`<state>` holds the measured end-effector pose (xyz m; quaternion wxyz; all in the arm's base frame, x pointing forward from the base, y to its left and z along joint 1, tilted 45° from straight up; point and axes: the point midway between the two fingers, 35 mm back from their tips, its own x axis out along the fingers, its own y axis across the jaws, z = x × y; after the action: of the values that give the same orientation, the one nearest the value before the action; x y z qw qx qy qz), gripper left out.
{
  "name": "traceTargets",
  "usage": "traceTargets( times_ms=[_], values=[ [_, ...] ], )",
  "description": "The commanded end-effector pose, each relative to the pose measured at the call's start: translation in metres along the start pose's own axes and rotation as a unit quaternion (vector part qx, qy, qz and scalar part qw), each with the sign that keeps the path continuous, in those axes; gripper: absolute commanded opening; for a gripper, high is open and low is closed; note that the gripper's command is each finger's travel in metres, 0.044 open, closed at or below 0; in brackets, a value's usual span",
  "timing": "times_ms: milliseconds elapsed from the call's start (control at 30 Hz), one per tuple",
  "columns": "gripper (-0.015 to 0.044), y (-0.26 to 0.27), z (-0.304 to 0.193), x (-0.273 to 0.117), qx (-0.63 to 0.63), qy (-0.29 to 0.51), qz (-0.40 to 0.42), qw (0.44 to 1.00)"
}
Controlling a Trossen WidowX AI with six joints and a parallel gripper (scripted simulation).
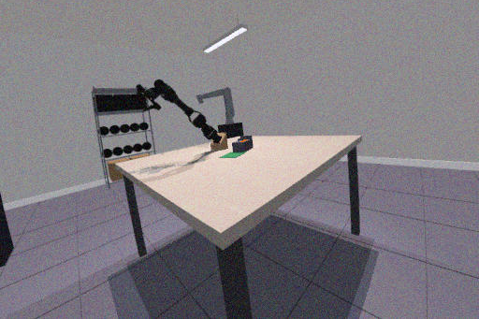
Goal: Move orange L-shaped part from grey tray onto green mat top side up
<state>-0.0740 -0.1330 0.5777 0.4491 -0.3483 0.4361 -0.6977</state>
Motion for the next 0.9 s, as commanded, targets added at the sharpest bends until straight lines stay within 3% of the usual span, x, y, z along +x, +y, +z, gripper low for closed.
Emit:
traceTargets(
  times_ms=[0,267,533,867],
  values=[
    [0.0374,-0.003,-0.004,0.000,0.008,0.004,-0.006,1.000],
    [0.0180,-0.041,-0.093,-0.021,0.151,0.093,-0.135,0.975],
    [0.0180,-0.072,-0.208,-0.097,0.288,0.207,-0.310,0.882],
    [0.0180,-0.053,-0.308,-0.238,0.418,0.305,-0.516,0.682]
  ],
)
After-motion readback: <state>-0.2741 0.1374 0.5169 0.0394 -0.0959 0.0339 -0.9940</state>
